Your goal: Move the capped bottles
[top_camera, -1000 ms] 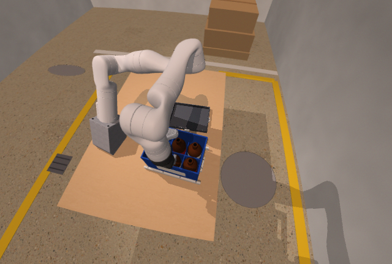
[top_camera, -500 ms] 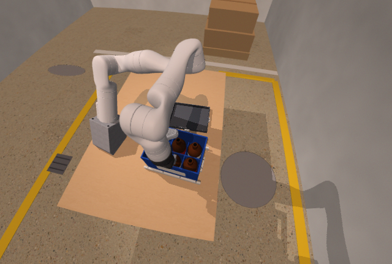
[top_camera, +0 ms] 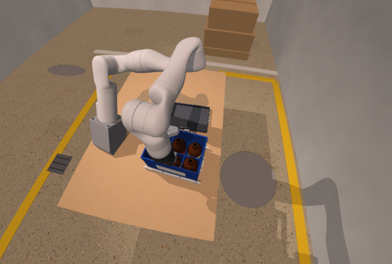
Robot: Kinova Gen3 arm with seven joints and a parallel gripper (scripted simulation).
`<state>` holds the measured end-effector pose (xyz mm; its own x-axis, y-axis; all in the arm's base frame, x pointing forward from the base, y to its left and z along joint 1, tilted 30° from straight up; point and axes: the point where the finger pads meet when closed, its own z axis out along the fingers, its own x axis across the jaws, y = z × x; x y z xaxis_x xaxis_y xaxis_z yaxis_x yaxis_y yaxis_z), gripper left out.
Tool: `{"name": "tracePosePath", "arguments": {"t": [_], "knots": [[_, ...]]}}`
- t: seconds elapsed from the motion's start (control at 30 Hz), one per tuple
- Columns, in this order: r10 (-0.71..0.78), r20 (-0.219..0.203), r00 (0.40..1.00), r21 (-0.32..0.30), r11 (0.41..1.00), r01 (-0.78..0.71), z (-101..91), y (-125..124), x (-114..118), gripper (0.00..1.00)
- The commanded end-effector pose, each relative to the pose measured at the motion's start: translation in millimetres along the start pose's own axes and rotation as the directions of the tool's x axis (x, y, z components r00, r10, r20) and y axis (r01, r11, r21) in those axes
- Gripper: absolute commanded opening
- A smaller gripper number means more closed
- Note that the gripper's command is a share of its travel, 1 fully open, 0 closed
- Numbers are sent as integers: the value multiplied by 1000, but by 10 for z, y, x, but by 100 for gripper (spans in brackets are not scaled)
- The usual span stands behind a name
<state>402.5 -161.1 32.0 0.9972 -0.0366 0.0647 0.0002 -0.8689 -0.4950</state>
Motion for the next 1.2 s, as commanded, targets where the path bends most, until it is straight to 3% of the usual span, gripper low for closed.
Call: {"name": "tracePosePath", "arguments": {"t": [0.0, 0.83, 1.17], "knots": [[-10, -3, 1000, 0, 1000, 10, -10, -131, 36, 100], [-9, -3, 1000, 0, 1000, 9, -13, -773, 33, 100], [-5, -3, 1000, -1, 1000, 5, -13, -760, 24, 100]]}}
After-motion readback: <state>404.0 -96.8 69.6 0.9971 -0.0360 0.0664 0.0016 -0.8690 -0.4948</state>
